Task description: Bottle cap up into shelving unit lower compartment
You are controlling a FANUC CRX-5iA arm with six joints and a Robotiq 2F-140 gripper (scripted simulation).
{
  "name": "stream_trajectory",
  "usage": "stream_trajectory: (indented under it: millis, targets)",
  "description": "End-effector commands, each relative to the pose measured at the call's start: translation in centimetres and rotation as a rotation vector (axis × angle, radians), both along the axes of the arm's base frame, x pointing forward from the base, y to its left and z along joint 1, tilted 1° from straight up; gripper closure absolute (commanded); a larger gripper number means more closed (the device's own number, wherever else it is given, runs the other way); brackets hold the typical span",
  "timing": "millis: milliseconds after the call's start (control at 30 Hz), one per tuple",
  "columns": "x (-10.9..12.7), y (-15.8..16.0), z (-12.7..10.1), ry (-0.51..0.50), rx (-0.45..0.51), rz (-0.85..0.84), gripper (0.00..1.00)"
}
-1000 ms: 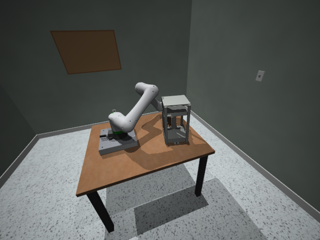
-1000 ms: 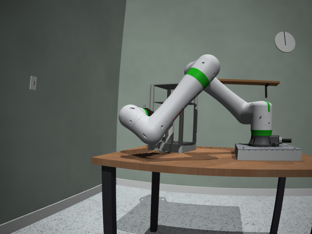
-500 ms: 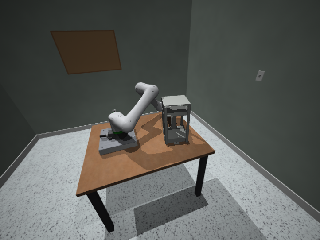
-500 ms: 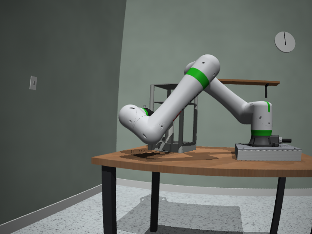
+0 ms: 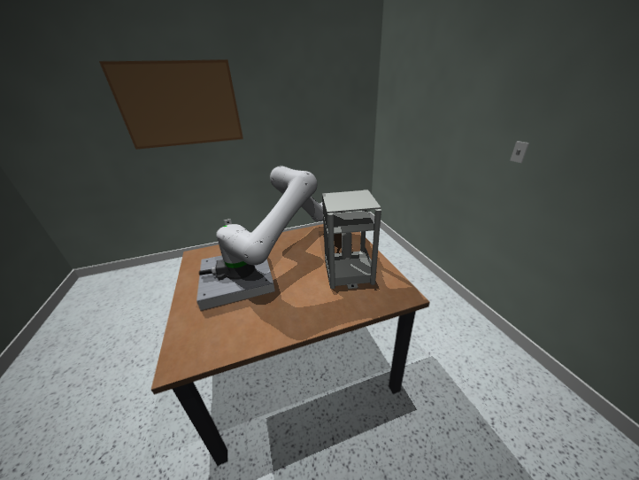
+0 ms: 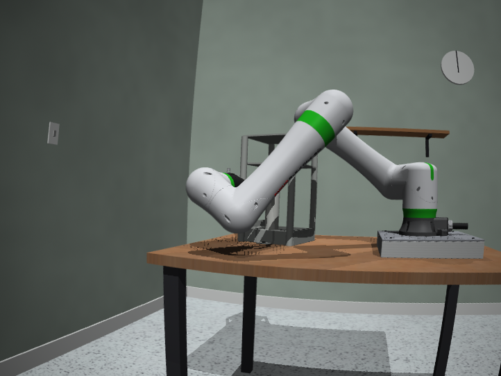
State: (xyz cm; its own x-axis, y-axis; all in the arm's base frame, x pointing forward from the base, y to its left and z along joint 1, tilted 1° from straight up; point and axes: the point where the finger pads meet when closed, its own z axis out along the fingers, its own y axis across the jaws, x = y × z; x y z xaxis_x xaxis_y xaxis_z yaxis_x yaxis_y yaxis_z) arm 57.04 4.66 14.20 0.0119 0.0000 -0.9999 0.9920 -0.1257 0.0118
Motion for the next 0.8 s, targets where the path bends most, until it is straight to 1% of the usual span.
stream_trajectory:
  millis: [0, 300, 367, 767]
  targets:
    - [0.1, 0.8, 0.0, 0.000, 0.000, 0.000, 0.57]
    - [0.5, 3.5, 0.0, 0.000, 0.000, 0.000, 0.57]
    - [0.5, 3.5, 0.0, 0.000, 0.000, 0.000, 0.57]
    - [0.8, 6.0, 0.0, 0.000, 0.000, 0.000, 0.57]
